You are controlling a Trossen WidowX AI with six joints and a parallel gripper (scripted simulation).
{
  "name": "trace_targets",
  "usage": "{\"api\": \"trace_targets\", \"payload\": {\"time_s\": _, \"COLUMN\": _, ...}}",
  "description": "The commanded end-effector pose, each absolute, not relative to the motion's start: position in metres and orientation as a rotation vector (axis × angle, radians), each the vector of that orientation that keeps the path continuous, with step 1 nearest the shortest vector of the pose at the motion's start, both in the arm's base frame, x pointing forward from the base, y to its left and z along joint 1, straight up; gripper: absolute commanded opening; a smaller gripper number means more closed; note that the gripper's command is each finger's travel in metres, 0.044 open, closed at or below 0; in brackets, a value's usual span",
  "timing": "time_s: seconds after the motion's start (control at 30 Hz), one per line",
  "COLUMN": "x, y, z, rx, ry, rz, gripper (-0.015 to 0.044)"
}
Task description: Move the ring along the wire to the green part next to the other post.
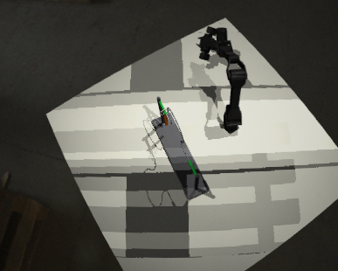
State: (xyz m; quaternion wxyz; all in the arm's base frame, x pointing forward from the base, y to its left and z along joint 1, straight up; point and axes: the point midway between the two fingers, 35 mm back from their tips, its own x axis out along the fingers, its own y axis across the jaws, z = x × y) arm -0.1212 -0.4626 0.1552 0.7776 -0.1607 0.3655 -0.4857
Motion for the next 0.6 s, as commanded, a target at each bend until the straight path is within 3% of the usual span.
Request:
{"api": "trace_targets", "payload": {"time_s": 0.0, "x": -0.072, "y": -0.444, "z": 0.155, "rx": -0.328, "ry": 0.694, "rz": -0.971, "gripper": 0.016}}
{"api": "trace_targets", "payload": {"time_s": 0.57, "x": 0.094, "y": -0.311, "z": 0.135, "rx": -0.188, "ry": 0.371, "rz": -0.56, "gripper": 0.016}}
